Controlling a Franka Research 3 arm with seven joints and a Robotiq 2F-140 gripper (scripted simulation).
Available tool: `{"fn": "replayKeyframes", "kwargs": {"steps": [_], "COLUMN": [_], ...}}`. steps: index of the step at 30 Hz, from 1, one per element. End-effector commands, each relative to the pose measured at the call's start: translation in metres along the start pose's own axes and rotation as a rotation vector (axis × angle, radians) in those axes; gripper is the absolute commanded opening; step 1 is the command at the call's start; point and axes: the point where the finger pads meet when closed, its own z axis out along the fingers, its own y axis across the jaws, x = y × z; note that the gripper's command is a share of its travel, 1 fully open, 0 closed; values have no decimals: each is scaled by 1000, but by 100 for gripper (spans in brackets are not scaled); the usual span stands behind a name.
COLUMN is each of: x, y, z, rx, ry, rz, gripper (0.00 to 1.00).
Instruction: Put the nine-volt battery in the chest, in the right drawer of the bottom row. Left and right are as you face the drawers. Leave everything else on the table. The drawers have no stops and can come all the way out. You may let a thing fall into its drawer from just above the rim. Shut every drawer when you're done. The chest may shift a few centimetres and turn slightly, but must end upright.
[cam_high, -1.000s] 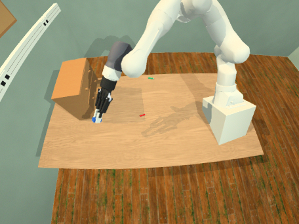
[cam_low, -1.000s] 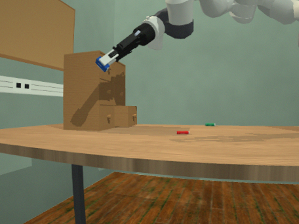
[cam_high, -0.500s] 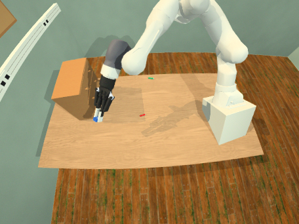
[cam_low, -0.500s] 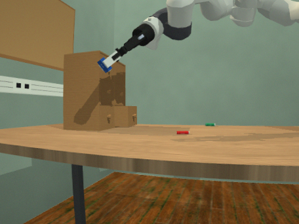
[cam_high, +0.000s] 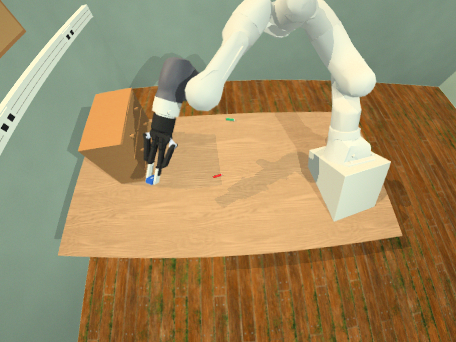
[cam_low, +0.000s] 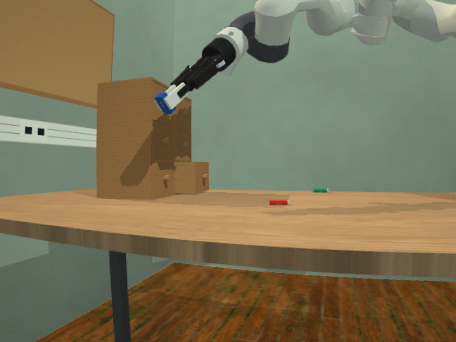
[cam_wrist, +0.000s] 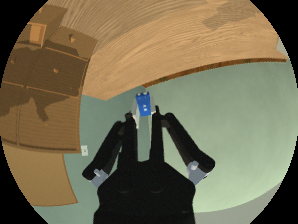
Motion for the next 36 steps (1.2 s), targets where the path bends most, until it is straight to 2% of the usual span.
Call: {"fn": "replayKeyframes", "kwargs": {"steps": [1,12,16,21,36], "x": [5,21,24,35,60], "y": [4,5,5,5,5], "z": [0,-5,-6,-9,-18], "rx": [-34,-73,-78,-105,-163], "ry": [10,47,52,76,124], "rz": [-153,-353,-378,-498,-719], "gripper": [22,22,22,22,22]}}
